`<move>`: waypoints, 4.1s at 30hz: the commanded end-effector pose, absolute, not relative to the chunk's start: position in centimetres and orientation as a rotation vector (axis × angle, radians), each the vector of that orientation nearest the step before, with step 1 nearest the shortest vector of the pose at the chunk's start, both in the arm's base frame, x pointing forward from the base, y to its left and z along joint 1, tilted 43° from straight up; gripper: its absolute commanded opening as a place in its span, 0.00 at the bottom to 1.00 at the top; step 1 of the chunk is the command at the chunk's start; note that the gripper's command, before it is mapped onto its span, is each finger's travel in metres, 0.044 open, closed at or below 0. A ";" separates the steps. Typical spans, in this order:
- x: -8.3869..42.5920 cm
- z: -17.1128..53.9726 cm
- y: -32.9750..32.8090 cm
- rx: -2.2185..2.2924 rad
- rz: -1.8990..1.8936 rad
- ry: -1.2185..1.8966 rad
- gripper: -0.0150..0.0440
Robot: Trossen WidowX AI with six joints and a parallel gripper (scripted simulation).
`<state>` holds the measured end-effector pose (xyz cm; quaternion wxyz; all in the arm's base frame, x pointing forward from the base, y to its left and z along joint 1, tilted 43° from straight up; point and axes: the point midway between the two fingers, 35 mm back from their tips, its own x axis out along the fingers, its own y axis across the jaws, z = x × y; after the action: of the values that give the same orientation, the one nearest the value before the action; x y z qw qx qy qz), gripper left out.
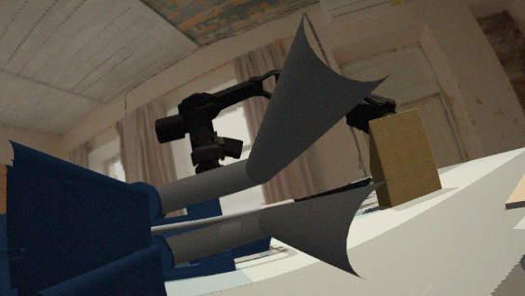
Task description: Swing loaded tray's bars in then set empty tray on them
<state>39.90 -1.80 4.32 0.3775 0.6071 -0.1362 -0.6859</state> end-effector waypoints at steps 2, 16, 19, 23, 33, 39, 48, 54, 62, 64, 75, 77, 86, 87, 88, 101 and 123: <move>40.3 7.4 1.2 1.574 -1.731 -0.315 0.40; 39.0 1.9 7.0 0.834 -1.509 0.504 0.40; 37.9 -0.4 8.9 0.568 -1.370 0.754 0.40; 36.7 -3.0 10.8 0.252 -1.176 1.001 0.40; 34.4 -7.3 13.5 -0.321 -0.759 1.346 0.40; 32.8 -9.9 14.7 -0.668 -0.473 1.501 0.40; 31.8 -11.2 15.3 -0.852 -0.307 1.567 0.40; 31.8 -11.2 15.3 -0.852 -0.307 1.567 0.40; 32.0 -12.3 14.4 -0.852 -0.307 1.567 0.40; 32.1 -13.2 13.6 -0.853 -0.308 1.567 0.40; 32.1 -15.3 11.3 -0.854 -0.310 1.566 0.40; 32.2 -14.6 11.5 -0.854 -0.310 1.566 0.40; 32.8 -11.6 11.6 -0.855 -0.310 1.567 0.40; 32.9 -11.4 11.5 -0.855 -0.310 1.567 0.40; 33.0 -11.2 11.4 -0.855 -0.311 1.567 0.40; 34.5 -9.7 7.2 -0.858 -0.314 1.566 0.40; 34.3 -7.3 10.0 -0.864 -0.311 1.570 0.40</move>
<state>34.29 9.94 -7.28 0.6138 -0.3740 0.6818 -0.1361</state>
